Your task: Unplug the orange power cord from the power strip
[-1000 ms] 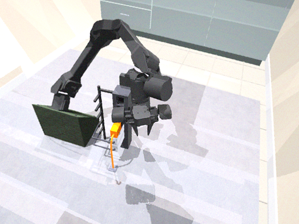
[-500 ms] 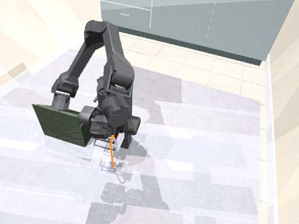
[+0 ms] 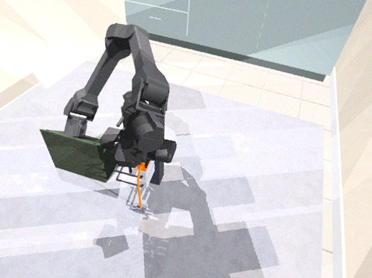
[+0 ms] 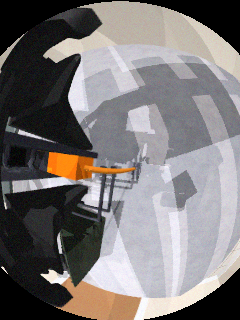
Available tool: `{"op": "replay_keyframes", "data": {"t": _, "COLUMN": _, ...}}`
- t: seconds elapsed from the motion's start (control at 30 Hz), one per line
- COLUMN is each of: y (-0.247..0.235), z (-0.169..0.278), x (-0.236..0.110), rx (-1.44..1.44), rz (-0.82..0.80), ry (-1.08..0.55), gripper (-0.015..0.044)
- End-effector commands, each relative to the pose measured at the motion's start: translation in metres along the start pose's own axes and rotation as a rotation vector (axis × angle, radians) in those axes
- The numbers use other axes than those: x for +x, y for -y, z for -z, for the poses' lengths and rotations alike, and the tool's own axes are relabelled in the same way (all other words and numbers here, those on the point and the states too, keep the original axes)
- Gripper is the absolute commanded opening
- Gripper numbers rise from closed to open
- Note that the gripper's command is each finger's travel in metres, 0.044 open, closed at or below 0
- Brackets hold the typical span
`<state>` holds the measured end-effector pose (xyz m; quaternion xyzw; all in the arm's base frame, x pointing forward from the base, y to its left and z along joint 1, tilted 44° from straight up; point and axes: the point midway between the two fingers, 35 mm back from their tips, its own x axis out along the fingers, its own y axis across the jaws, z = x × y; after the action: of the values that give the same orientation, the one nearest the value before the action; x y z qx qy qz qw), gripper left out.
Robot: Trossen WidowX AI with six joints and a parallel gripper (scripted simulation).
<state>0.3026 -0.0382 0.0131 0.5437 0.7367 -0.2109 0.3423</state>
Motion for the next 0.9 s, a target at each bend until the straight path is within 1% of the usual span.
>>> {"op": "replay_keyframes", "data": {"t": 0.0, "y": 0.001, "z": 0.009, "x": 0.001, "rx": 0.007, "rz": 0.0, "ry": -0.008, "gripper": 0.016}}
{"op": "replay_keyframes", "data": {"t": 0.33, "y": 0.002, "z": 0.024, "x": 0.002, "rx": 0.007, "rz": 0.001, "ry": -0.01, "gripper": 0.016}}
{"op": "replay_keyframes", "data": {"t": 0.57, "y": 0.002, "z": 0.024, "x": 0.003, "rx": 0.007, "rz": 0.001, "ry": -0.01, "gripper": 0.016}}
{"op": "replay_keyframes", "data": {"t": 0.87, "y": 0.002, "z": 0.025, "x": 0.014, "rx": 0.007, "rz": 0.0, "ry": -0.01, "gripper": 0.016}}
